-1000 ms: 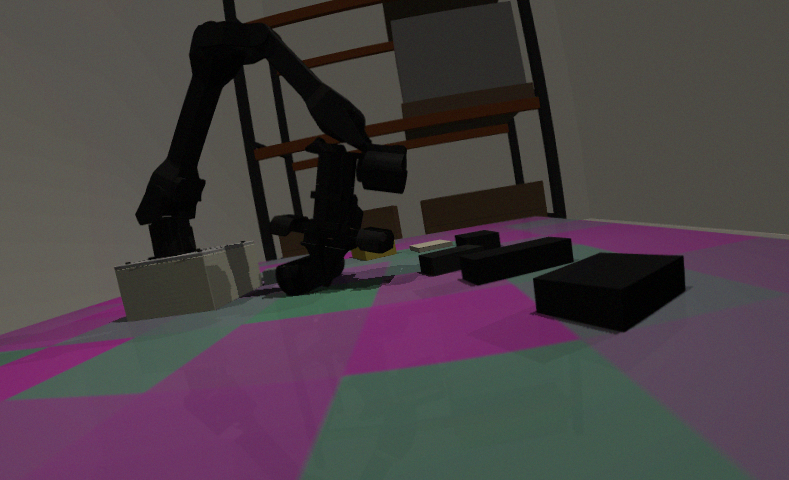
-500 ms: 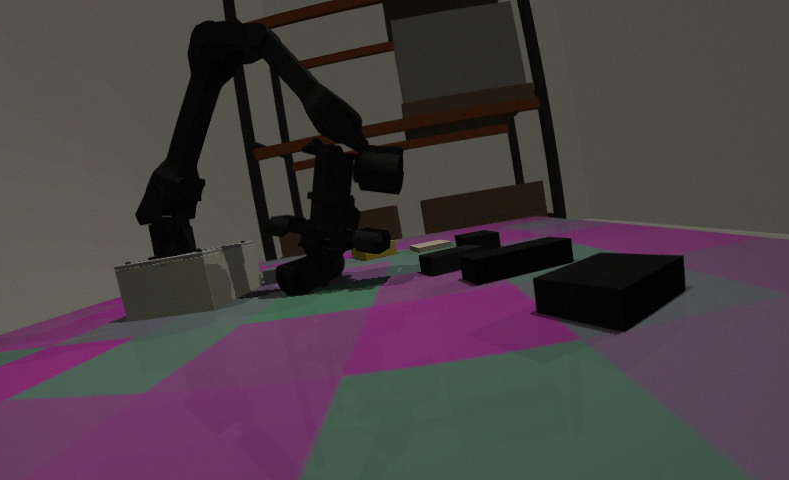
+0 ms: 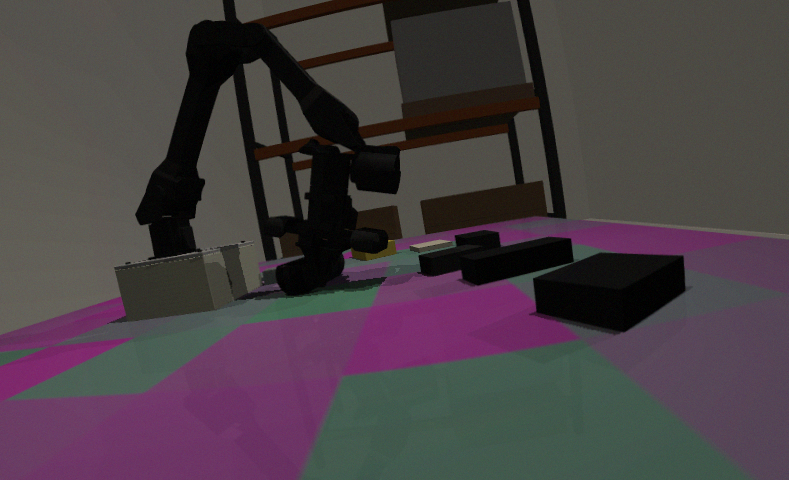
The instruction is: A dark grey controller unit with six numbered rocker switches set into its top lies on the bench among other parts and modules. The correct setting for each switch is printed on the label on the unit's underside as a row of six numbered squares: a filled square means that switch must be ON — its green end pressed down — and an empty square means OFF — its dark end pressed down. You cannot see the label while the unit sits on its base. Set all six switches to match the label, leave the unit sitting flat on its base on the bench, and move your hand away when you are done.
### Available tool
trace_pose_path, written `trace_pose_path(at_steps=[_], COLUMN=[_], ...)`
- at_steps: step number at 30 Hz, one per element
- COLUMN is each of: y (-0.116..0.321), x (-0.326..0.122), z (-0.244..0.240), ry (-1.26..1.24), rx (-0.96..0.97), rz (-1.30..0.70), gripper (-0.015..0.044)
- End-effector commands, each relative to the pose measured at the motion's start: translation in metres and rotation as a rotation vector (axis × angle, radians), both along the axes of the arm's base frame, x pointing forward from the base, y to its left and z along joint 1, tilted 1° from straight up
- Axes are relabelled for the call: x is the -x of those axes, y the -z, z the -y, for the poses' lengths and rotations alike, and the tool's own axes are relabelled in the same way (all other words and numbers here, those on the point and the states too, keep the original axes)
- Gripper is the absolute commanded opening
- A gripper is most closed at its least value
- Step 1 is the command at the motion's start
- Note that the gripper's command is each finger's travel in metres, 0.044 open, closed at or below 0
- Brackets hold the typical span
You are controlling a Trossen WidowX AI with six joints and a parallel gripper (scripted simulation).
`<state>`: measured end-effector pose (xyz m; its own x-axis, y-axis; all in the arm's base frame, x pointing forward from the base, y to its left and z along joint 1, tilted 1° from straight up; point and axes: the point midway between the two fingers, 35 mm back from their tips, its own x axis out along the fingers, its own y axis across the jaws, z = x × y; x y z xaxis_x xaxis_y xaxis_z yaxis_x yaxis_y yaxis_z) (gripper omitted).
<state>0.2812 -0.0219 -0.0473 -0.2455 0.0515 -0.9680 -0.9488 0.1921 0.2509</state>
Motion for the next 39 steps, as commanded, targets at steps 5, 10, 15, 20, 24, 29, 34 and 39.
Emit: trace_pose_path(at_steps=[5,10,15,20,24,29,34,39], y=[0.000,0.000,0.001,0.001,0.001,0.002,0.002,-0.005], x=[0.009,0.015,0.022,0.028,0.033,0.039,0.046,0.033], z=[-0.003,-0.004,-0.006,-0.007,-0.008,-0.009,-0.010,-0.007], ry=[0.001,0.001,0.001,0.001,0.001,0.001,0.001,-0.001], rx=[-0.005,-0.005,-0.005,-0.005,-0.006,-0.006,-0.006,0.001], rz=[-0.005,-0.005,-0.006,-0.006,-0.007,-0.007,-0.008,0.018], gripper=[0.0000,0.0000,0.0000,0.0000,0.0000,0.0000,0.0000,0.0000])
